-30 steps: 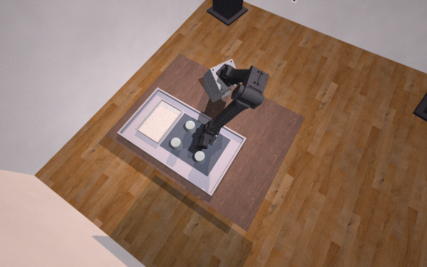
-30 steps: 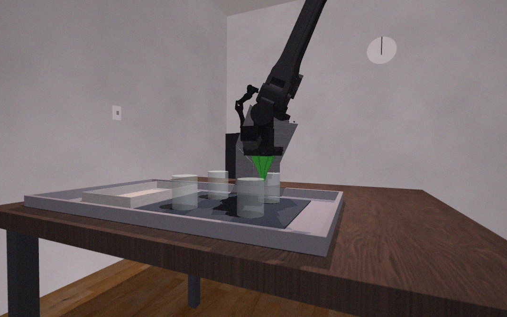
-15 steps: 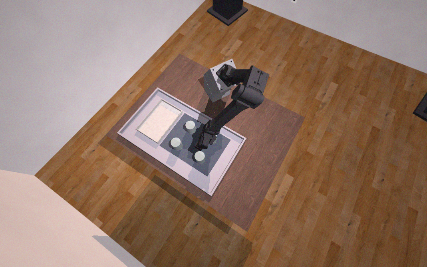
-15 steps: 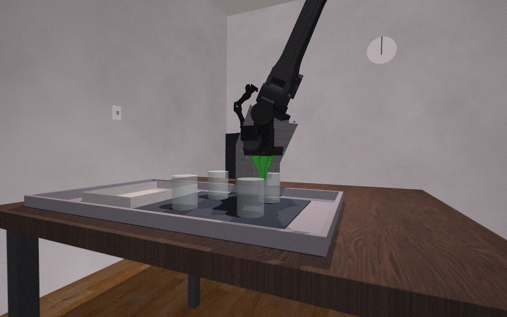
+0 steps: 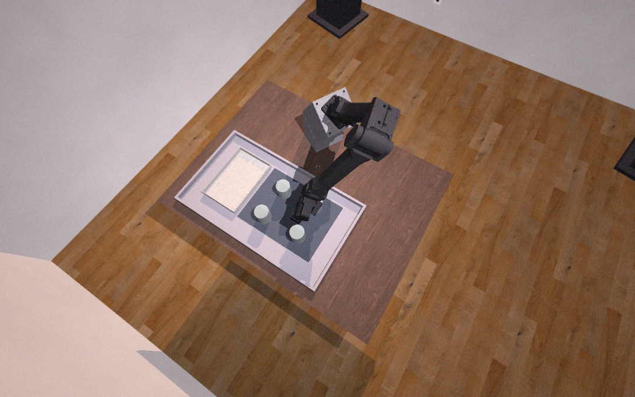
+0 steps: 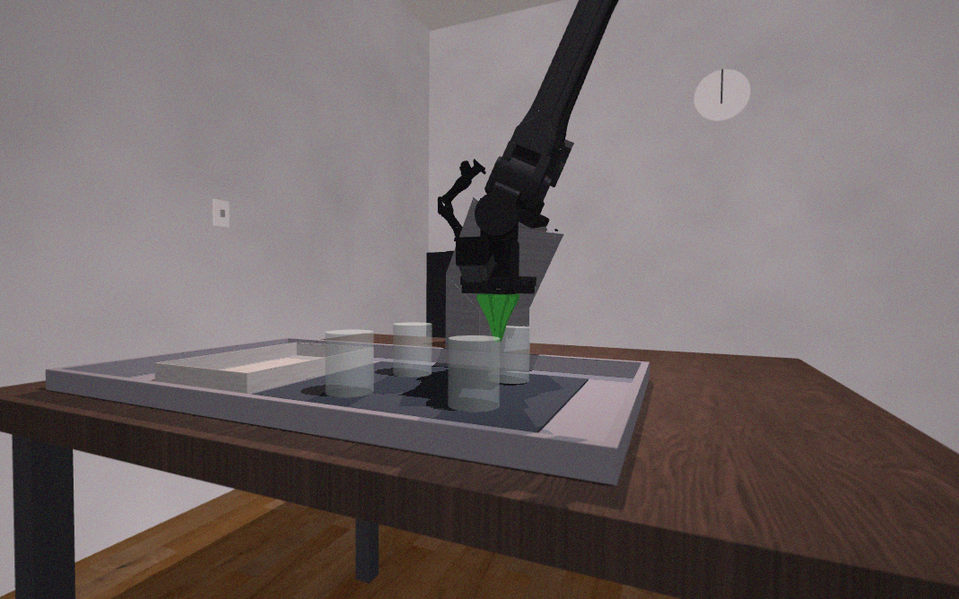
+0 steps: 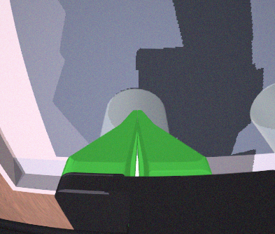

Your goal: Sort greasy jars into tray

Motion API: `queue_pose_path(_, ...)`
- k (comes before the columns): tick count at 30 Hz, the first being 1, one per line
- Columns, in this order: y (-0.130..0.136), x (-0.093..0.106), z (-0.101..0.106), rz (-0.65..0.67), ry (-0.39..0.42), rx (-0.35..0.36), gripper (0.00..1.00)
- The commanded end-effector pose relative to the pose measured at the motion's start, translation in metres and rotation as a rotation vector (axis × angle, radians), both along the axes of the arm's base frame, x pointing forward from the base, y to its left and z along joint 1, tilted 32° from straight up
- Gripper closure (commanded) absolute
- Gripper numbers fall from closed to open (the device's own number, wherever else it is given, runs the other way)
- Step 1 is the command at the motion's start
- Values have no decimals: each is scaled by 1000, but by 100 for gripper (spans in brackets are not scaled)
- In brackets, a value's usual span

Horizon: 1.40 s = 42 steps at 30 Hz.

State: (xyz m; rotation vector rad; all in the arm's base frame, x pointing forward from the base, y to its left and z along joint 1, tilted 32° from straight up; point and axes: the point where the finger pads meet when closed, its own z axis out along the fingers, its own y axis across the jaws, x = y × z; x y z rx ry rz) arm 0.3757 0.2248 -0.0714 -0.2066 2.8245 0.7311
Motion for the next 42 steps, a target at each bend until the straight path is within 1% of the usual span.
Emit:
queue_pose_path(1,3,-5,4,2,-6,4,100)
queue_pose_path(42,3,-10,2,2,-6,4,100)
